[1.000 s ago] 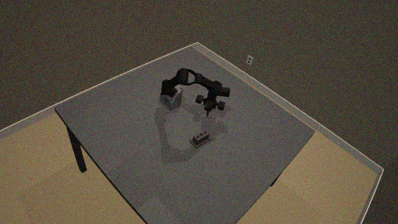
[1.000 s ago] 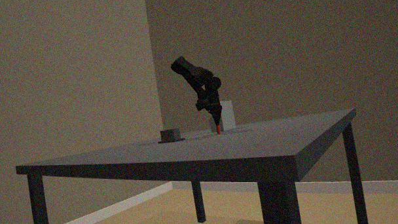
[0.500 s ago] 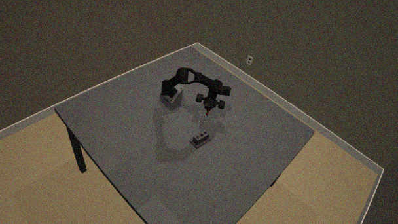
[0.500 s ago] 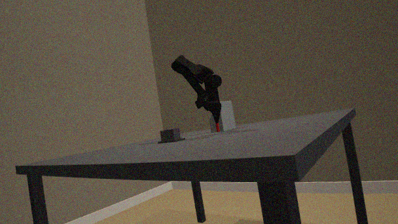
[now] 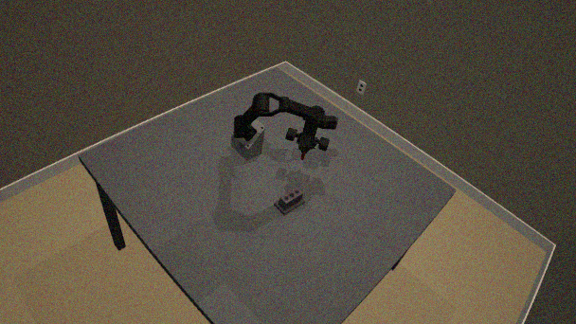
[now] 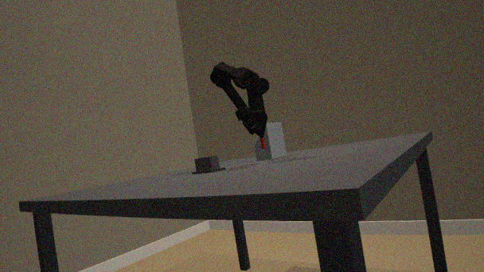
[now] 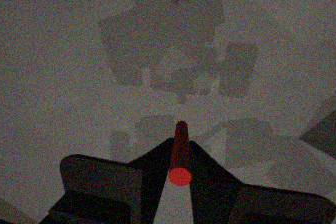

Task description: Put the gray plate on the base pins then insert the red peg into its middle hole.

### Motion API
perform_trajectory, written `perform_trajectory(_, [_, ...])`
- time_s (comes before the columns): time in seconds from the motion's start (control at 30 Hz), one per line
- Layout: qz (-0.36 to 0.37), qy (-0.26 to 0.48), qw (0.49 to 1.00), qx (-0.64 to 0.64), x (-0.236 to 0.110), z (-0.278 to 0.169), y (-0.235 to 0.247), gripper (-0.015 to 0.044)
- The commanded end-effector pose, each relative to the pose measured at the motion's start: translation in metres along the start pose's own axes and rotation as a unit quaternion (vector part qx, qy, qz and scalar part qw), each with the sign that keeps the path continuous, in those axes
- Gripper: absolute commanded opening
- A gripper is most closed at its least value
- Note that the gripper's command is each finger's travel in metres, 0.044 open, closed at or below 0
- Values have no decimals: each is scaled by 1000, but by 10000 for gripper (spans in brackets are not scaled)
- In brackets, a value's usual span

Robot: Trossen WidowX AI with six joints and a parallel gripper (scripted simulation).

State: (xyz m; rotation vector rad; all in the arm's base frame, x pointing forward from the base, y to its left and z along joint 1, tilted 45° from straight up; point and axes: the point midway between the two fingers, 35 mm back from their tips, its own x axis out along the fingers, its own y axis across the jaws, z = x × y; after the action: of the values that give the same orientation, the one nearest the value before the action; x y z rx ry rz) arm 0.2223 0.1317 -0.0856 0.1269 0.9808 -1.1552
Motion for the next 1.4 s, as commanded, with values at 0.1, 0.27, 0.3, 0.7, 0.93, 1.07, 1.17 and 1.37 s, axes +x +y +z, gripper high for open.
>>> perform_trajectory(0.1, [7, 3, 1000, 5, -28, 0, 2, 0])
perform_trajectory(0.27, [1, 2, 1000, 0, -17, 5, 2, 0])
perform_trajectory(0.3, [2, 3, 1000, -1, -17, 8, 3, 0])
perform_trajectory(0.7, [7, 14, 1000, -1, -20, 35, 12, 0])
perform_trajectory(0.93, [10, 18, 1000, -1, -22, 53, 17, 0])
perform_trajectory(1.07, [12, 18, 1000, -1, -22, 64, 20, 0])
perform_trajectory(1.17, [13, 18, 1000, -1, -23, 72, 21, 0])
perform_trajectory(1.37, [14, 17, 1000, -1, -23, 89, 24, 0])
